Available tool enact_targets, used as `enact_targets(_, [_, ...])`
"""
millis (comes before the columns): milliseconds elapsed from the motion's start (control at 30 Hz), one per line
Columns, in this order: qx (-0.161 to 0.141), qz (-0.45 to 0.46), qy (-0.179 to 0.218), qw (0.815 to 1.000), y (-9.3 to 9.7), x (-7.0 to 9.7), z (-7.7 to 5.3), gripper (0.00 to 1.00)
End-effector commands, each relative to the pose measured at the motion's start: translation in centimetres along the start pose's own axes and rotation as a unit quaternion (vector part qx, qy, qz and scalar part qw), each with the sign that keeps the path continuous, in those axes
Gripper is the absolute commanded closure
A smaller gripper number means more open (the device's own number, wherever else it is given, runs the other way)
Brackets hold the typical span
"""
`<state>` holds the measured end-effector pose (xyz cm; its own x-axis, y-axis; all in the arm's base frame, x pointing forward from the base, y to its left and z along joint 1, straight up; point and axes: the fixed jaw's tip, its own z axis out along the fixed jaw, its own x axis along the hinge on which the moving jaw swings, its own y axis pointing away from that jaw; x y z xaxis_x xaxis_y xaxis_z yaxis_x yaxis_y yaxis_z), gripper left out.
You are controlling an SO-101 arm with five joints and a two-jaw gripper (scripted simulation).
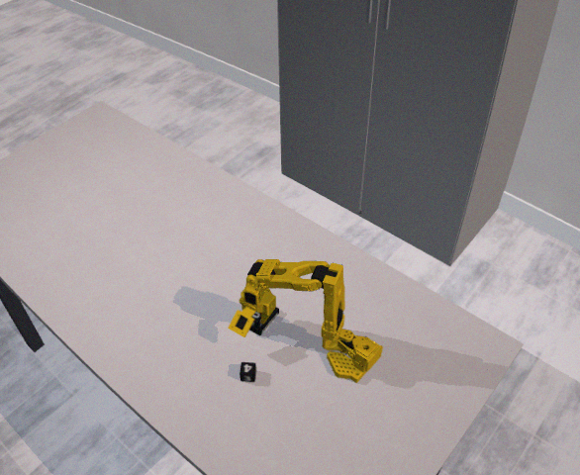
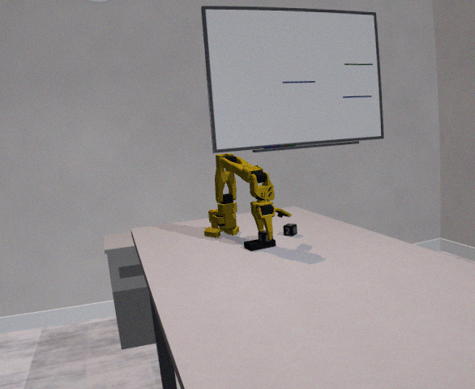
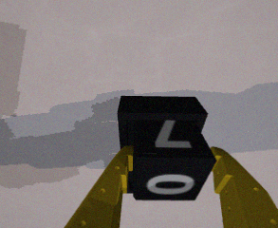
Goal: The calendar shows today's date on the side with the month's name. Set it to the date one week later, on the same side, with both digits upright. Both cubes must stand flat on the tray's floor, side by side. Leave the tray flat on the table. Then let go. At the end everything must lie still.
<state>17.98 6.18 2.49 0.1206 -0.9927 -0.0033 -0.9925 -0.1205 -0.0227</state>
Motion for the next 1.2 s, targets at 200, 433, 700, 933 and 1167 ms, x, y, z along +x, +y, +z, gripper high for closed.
enact_targets(200, [0.011, 0.0, -0.003, 1.0, -0.3, 0.0, -0.3, 0.67])
enact_targets(433, [0.011, 0.0, -0.003, 1.0, -0.3, 0.0, -0.3, 0.64])
enact_targets(700, [0.011, 0.0, -0.003, 1.0, -0.3, 0.0, -0.5, 0.64])
enact_targets(933, [0.011, 0.0, -0.003, 1.0, -0.5, 0.0, -2.1, 0.64])
enact_targets(1167, [0.011, 0.0, -0.003, 1.0, -0.4, 0.0, -4.0, 0.64])
